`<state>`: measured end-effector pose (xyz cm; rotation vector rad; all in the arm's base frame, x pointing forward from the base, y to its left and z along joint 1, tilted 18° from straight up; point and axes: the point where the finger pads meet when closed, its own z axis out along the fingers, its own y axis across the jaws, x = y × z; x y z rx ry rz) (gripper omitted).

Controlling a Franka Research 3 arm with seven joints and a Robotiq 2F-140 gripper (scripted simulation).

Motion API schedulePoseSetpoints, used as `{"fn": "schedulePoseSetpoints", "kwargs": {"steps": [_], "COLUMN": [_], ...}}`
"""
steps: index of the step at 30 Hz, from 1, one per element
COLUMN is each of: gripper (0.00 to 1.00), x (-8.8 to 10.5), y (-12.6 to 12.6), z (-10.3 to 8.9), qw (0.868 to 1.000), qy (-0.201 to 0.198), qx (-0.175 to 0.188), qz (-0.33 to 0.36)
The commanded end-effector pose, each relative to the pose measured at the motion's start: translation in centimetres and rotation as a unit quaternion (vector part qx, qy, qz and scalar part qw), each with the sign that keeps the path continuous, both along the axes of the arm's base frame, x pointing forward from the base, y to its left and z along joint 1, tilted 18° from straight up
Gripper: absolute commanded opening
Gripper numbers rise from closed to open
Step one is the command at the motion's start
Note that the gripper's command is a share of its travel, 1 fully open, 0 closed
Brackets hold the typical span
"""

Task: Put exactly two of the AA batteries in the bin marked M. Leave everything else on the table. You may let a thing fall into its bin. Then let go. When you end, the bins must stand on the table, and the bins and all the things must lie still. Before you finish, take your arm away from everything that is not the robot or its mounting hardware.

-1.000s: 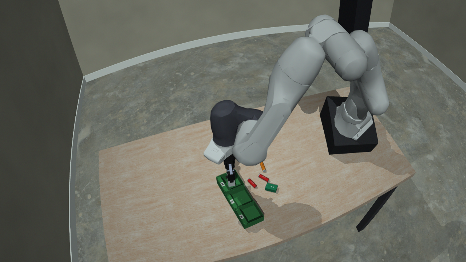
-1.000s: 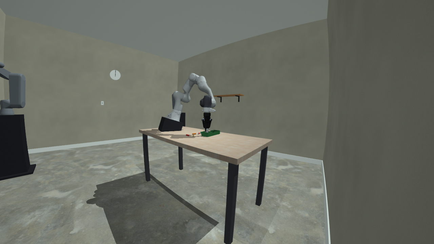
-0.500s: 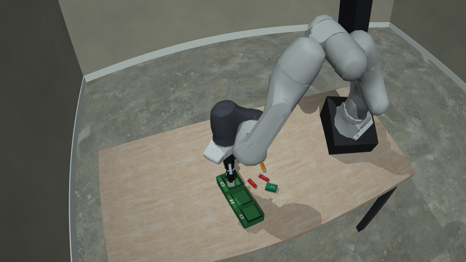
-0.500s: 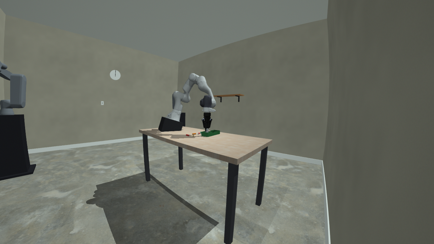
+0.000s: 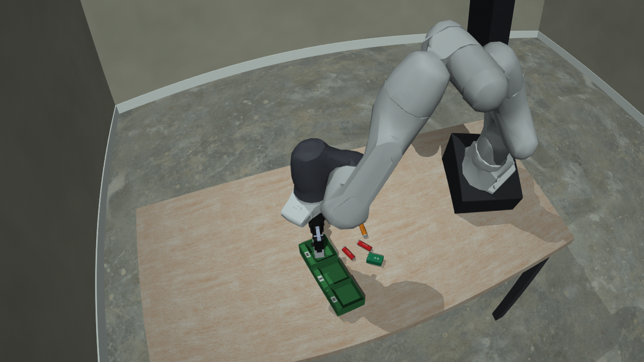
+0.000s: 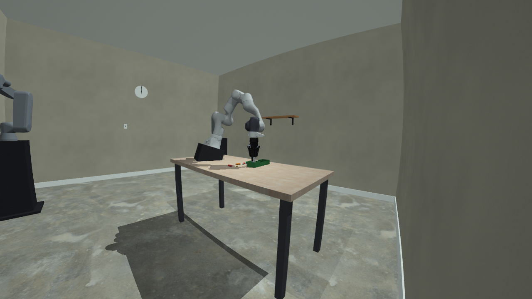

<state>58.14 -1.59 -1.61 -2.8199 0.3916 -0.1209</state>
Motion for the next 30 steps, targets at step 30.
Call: {"fn": "schedulePoseSetpoints", "kwargs": {"steps": [30], "gripper": [0.05], "x": [0.04], "y": [-0.30], "z": [0.93], "qw": [1.000], "qy": [-0.002], "qx": [0.000], "qz": [0.000]}}
